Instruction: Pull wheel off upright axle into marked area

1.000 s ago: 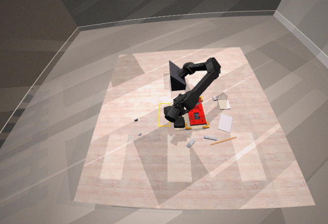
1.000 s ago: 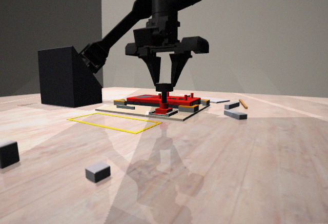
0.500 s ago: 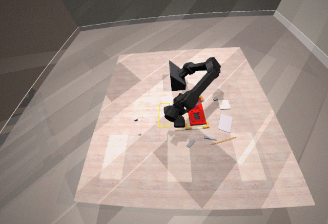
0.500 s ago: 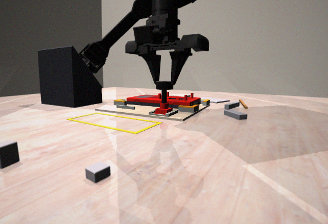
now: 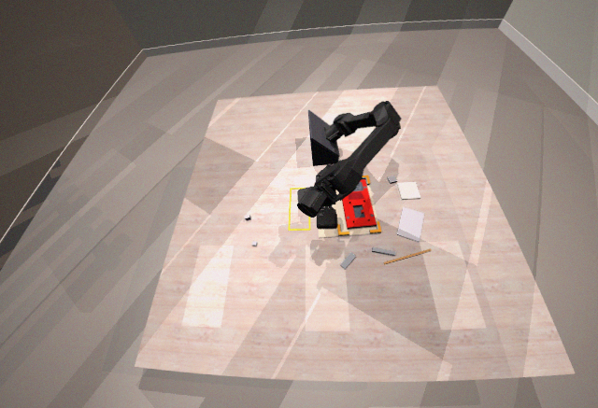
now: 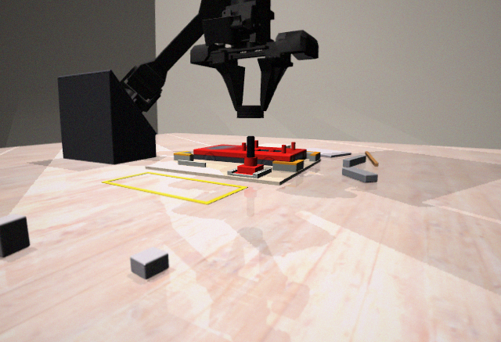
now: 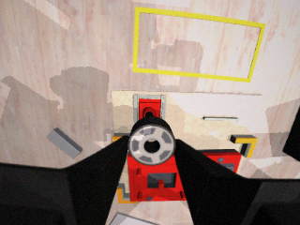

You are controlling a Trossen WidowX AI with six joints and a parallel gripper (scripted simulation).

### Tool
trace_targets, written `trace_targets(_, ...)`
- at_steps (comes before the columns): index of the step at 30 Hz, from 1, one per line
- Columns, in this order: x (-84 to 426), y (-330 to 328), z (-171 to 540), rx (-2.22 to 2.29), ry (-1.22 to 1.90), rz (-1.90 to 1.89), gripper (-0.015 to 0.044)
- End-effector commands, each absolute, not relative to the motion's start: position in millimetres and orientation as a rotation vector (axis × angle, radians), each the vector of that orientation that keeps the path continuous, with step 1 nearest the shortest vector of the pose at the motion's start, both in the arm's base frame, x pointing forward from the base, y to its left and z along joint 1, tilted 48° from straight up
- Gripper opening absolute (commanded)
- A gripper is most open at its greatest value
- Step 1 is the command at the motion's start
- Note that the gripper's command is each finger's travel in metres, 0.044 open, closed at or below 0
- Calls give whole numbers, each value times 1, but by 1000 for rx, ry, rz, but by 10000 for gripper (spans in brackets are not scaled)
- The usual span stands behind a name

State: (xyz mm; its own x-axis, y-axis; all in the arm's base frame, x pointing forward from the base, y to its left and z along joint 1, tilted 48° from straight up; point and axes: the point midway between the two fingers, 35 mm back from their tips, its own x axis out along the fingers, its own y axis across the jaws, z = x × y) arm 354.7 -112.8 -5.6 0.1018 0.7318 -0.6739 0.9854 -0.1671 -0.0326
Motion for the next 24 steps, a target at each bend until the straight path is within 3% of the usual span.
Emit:
trace_targets(1,354,-121,2,1948,1670,-786,0)
trace_targets(18,279,-177,-68,1945,1666,-794,0)
trace_targets(24,277,-176,-73,1944,1667,-793,0)
